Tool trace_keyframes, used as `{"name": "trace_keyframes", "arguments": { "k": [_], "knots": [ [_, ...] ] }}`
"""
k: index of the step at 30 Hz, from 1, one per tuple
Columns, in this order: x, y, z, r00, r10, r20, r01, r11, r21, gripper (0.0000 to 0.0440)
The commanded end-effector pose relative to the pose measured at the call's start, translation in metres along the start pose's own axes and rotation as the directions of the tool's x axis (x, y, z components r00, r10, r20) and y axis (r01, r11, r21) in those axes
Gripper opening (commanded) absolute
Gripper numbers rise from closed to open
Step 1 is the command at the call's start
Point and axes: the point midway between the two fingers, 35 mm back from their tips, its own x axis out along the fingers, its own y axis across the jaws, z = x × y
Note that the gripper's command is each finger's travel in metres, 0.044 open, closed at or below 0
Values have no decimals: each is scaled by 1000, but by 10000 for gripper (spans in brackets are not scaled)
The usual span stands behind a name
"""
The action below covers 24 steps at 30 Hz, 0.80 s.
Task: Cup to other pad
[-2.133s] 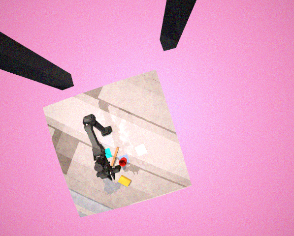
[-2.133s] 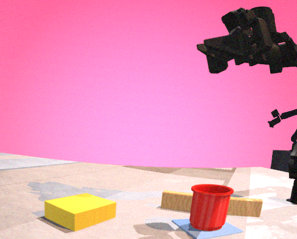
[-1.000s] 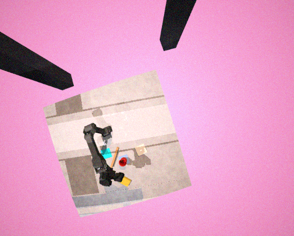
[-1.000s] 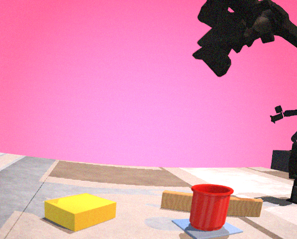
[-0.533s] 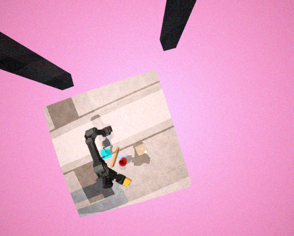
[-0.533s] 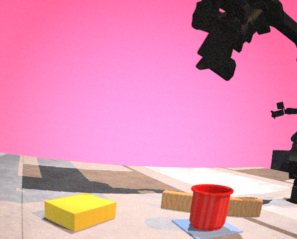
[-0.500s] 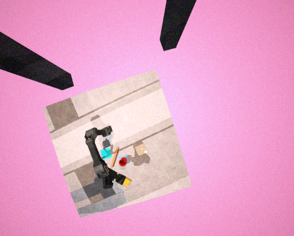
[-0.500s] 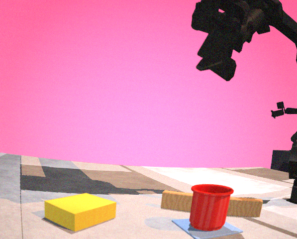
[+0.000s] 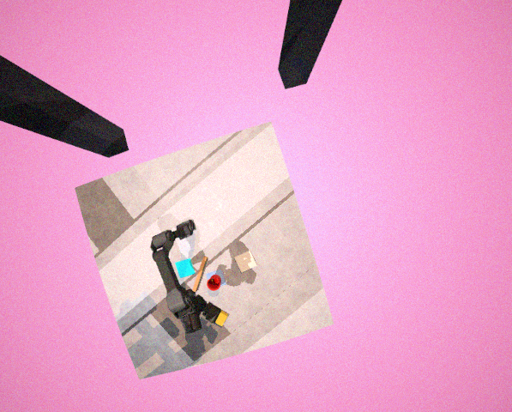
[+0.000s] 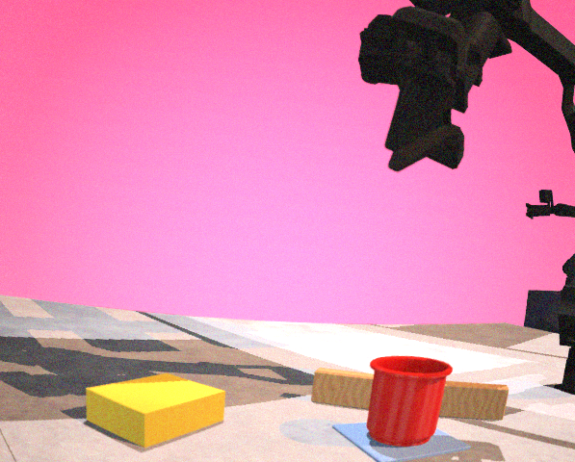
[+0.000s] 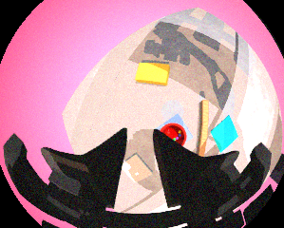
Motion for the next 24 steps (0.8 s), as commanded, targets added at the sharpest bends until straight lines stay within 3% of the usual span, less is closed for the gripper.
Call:
{"name": "trace_keyframes", "arguments": {
  "k": [1,24],
  "knots": [
    [5,-3,-2,999,-30,-26,31,999,16,125],
    [52,-47,-31,917,-324,-235,333,943,0,143]
  ]
}}
